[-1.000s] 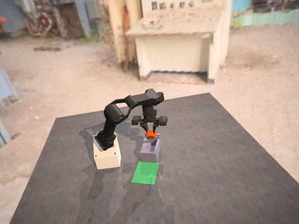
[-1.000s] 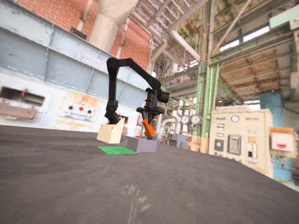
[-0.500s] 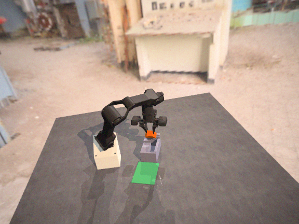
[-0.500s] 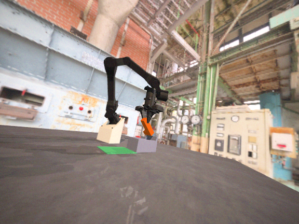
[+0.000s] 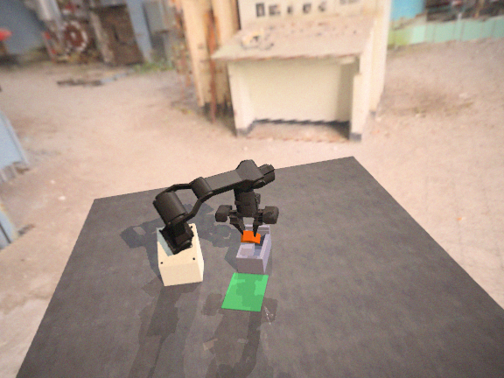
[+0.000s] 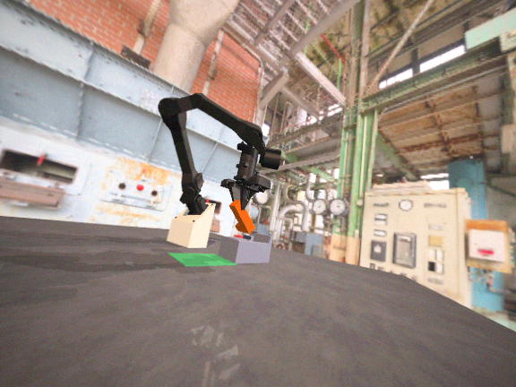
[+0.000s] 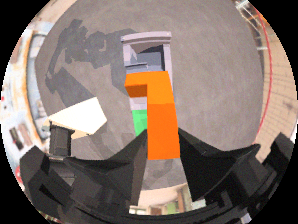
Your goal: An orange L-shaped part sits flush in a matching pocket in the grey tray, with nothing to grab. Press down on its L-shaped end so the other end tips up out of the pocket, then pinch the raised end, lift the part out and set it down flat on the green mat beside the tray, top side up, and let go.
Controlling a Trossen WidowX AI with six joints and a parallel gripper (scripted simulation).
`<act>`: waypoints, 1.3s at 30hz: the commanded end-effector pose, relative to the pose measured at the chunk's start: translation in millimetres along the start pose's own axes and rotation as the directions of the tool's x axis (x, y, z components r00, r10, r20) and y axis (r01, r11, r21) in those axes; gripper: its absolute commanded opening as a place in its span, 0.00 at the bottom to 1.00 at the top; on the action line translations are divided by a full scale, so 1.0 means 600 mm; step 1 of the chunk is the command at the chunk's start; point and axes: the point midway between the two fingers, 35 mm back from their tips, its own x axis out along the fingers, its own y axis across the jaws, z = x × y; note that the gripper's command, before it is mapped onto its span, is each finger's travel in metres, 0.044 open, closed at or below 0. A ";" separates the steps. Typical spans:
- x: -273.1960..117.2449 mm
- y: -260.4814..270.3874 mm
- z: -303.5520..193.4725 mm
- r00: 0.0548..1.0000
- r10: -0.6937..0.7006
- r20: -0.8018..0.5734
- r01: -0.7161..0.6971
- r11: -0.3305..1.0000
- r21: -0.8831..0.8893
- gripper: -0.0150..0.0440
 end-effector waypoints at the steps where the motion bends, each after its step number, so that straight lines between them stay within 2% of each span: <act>1: 0.002 0.004 -0.029 1.000 0.002 -0.007 -0.002 1.000 -0.007 0.25; 24: 0.001 0.020 -0.164 1.000 0.002 -0.011 -0.002 1.000 -0.008 0.25; 39: 0.023 0.020 -0.168 1.000 0.002 -0.011 -0.002 1.000 -0.008 0.25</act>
